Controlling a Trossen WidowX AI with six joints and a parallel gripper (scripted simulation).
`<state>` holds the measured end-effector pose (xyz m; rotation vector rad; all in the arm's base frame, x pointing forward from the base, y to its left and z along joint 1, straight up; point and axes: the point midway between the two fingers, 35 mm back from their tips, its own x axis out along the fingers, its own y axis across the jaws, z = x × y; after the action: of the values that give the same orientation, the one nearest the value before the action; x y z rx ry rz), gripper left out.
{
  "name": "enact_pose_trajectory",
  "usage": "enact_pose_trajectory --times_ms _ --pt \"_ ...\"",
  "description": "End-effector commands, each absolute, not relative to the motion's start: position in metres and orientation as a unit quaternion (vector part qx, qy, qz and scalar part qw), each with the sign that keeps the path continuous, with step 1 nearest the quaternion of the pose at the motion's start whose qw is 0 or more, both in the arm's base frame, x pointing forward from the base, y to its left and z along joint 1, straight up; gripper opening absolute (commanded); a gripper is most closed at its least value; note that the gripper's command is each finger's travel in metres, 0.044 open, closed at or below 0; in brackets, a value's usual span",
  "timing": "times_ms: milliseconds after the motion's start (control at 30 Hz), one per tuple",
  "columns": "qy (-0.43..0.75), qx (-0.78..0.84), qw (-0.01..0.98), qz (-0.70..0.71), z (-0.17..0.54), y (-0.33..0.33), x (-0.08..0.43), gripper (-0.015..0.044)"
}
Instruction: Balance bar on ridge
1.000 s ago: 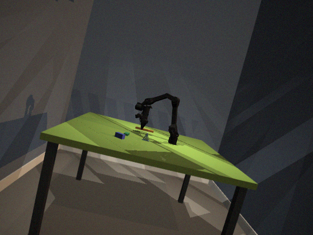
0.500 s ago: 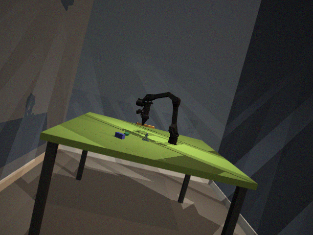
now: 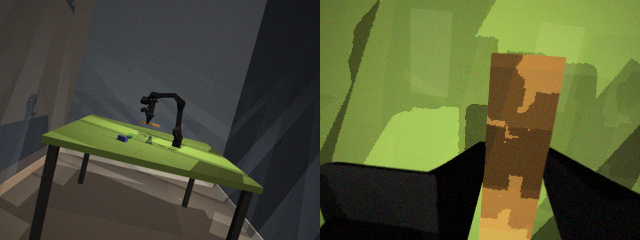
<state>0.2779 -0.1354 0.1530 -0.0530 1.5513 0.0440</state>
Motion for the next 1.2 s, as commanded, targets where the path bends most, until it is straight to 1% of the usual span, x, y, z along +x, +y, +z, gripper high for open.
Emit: enact_pose_trajectory --times_ms 0,600,1167 --pt "0.698 -0.025 0.715 0.016 0.159 -0.133 0.278 0.0" --pt "0.698 -0.013 0.716 0.008 0.16 -0.066 0.301 0.0" --pt "0.698 -0.001 0.716 0.001 0.16 0.0 0.308 0.0"
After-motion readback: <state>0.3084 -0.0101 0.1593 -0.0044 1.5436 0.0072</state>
